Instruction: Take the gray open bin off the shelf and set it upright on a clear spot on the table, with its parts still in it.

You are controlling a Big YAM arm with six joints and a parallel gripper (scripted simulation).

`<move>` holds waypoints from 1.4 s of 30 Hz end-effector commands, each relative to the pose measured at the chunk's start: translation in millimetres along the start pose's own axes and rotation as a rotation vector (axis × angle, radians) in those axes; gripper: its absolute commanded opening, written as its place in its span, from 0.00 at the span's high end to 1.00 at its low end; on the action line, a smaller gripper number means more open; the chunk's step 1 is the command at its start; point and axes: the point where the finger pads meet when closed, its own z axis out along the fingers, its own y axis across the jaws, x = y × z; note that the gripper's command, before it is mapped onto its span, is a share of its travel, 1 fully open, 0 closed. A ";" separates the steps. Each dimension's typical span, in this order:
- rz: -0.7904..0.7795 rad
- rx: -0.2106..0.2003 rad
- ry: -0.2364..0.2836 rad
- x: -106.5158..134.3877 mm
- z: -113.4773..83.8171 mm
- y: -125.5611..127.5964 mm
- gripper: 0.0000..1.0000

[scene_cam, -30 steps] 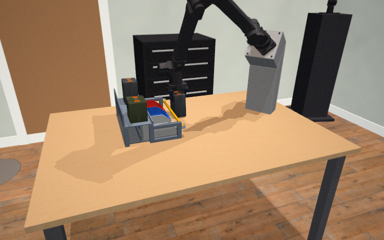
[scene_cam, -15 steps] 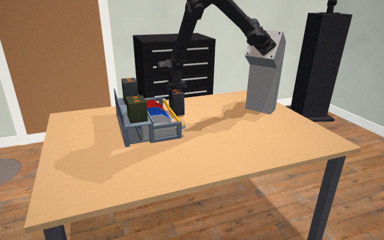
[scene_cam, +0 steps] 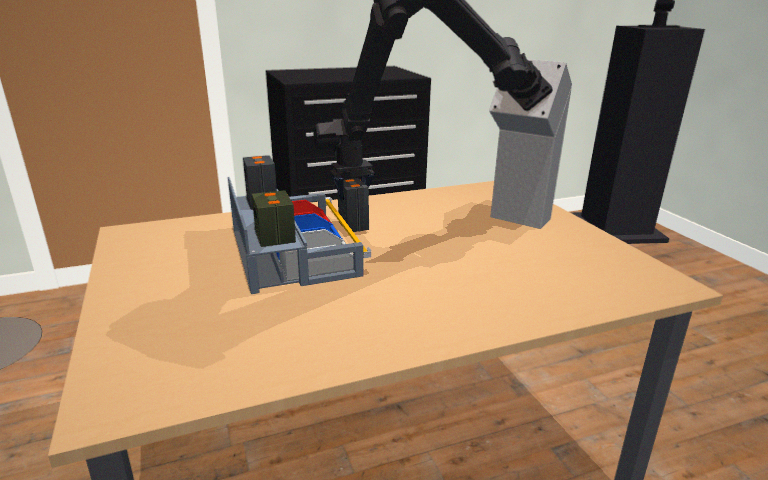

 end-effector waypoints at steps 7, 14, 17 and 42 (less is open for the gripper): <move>0.017 -0.034 -0.037 -21.6 -23.1 12.5 1.00; 0.017 -0.034 -0.037 -21.6 -23.1 12.5 1.00; 0.018 -0.034 -0.037 -21.7 -22.9 12.2 1.00; 0.037 -0.033 -0.041 -28.5 -5.0 6.6 1.00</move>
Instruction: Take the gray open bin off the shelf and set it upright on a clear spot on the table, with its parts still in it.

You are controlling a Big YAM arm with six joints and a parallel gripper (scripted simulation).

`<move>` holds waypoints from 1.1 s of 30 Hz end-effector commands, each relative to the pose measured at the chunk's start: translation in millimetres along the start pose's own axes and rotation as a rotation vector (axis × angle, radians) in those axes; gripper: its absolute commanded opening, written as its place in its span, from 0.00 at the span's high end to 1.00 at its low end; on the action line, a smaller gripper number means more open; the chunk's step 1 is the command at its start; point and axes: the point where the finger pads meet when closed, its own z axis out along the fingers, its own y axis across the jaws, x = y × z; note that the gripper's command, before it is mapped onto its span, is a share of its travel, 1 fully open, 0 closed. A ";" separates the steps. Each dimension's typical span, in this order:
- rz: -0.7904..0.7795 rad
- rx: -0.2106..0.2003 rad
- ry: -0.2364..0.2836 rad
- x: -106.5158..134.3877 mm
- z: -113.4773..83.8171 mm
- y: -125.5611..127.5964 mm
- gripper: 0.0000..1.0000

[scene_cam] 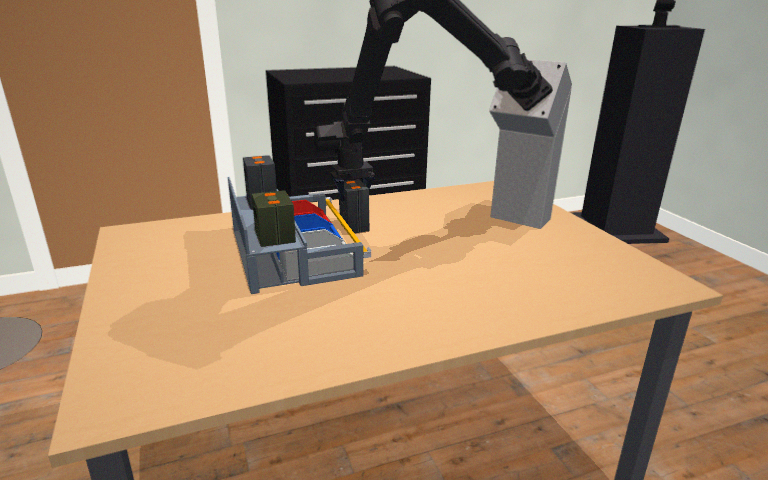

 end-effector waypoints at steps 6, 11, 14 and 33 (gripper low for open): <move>0.019 -0.038 -0.033 -20.8 -9.2 10.1 1.00; 0.019 -0.037 -0.033 -20.9 -6.8 10.0 1.00; 0.018 -0.037 -0.033 -20.9 -6.0 10.0 1.00; 0.016 -0.037 -0.033 -20.9 -5.4 9.9 1.00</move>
